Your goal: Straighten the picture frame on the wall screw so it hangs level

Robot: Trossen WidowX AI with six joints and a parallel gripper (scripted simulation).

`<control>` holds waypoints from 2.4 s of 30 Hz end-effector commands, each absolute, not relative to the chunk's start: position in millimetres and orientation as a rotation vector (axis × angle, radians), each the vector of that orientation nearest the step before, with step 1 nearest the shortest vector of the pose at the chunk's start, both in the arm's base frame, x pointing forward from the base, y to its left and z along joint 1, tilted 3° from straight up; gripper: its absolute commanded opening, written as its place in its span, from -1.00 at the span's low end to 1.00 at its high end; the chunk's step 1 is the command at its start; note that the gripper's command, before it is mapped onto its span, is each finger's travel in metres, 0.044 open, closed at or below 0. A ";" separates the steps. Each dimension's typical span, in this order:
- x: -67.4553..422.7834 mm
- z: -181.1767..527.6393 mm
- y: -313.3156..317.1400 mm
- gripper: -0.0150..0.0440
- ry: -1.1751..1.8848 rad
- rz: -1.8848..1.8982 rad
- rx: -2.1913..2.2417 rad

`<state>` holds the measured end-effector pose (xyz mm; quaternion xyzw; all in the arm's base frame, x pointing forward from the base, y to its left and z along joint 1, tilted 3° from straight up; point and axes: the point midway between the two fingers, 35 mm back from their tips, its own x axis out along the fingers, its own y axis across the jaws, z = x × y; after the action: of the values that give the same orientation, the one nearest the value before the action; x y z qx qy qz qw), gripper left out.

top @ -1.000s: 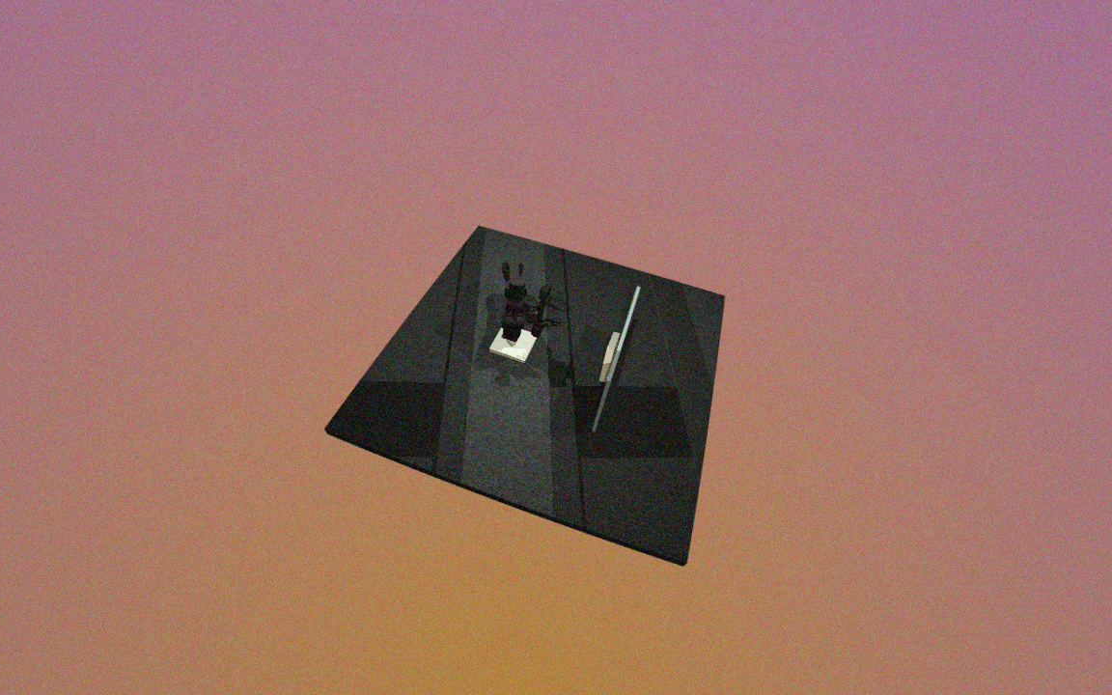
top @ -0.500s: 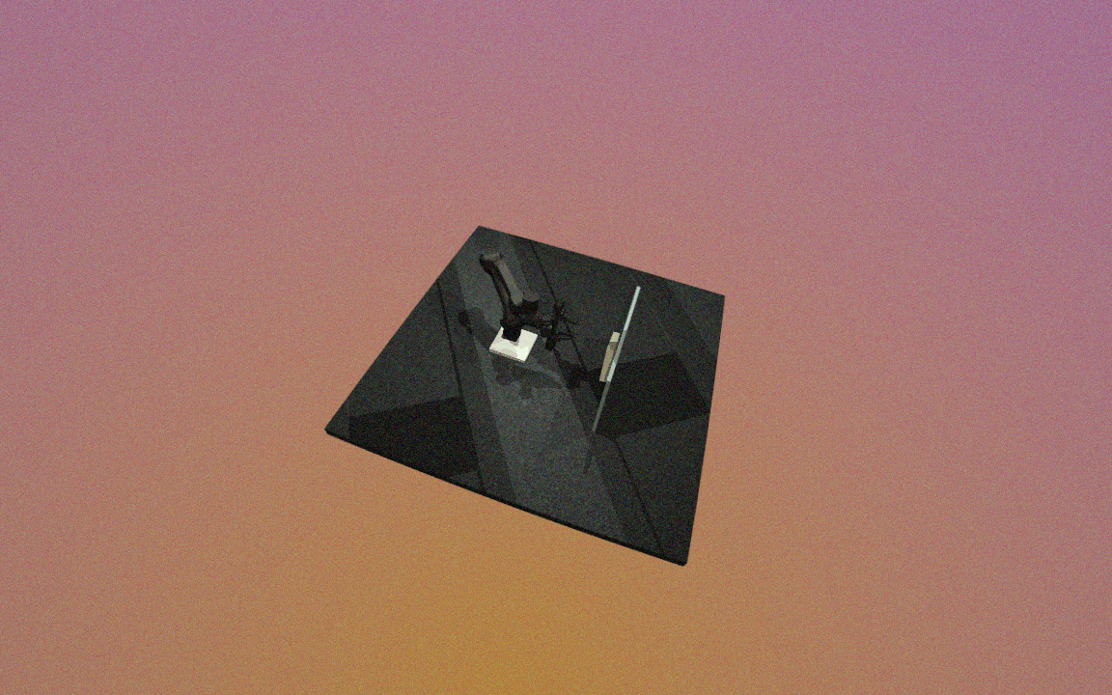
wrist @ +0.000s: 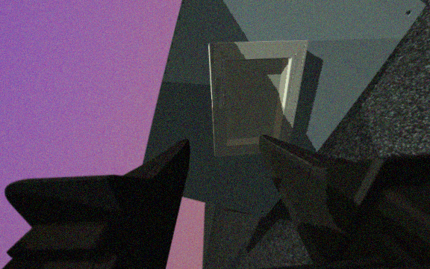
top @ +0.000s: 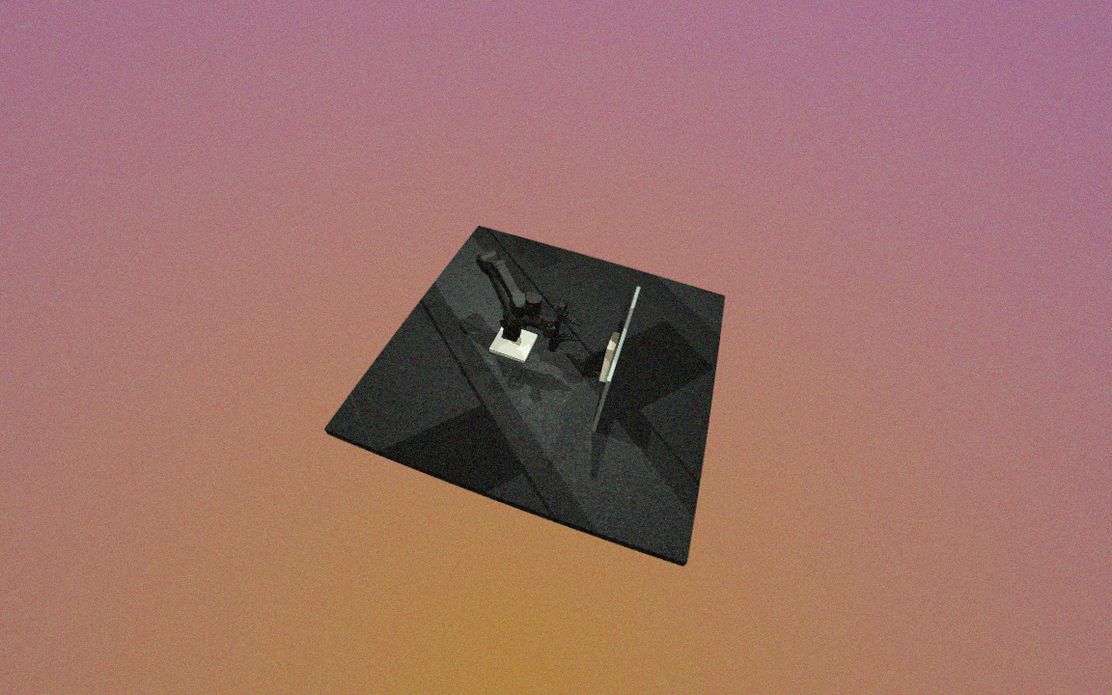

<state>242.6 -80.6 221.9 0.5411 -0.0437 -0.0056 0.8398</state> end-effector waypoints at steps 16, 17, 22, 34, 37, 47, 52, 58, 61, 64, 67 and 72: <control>323.3 224.7 -85.9 0.39 -0.094 -0.014 1.145; 323.3 224.7 -85.9 0.39 -0.094 -0.014 1.145; 323.3 224.7 -85.9 0.39 -0.094 -0.014 1.145; 323.3 224.7 -85.9 0.39 -0.094 -0.014 1.145; 324.0 224.9 -86.0 0.39 -0.094 -0.014 1.145; 337.6 226.9 -87.2 0.39 -0.095 -0.013 1.145; 345.6 227.7 -87.7 0.39 -0.096 -0.013 1.145; 355.4 228.1 -88.1 0.39 -0.097 -0.013 1.145; 360.3 228.1 -88.2 0.39 -0.097 -0.012 1.145; 362.6 228.1 -88.2 0.39 -0.097 -0.012 1.145; 362.8 228.1 -88.2 0.39 -0.097 -0.012 1.145; 362.8 228.1 -88.2 0.39 -0.097 -0.012 1.145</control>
<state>361.1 -87.4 230.5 0.5426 -0.0478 -0.0028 0.8386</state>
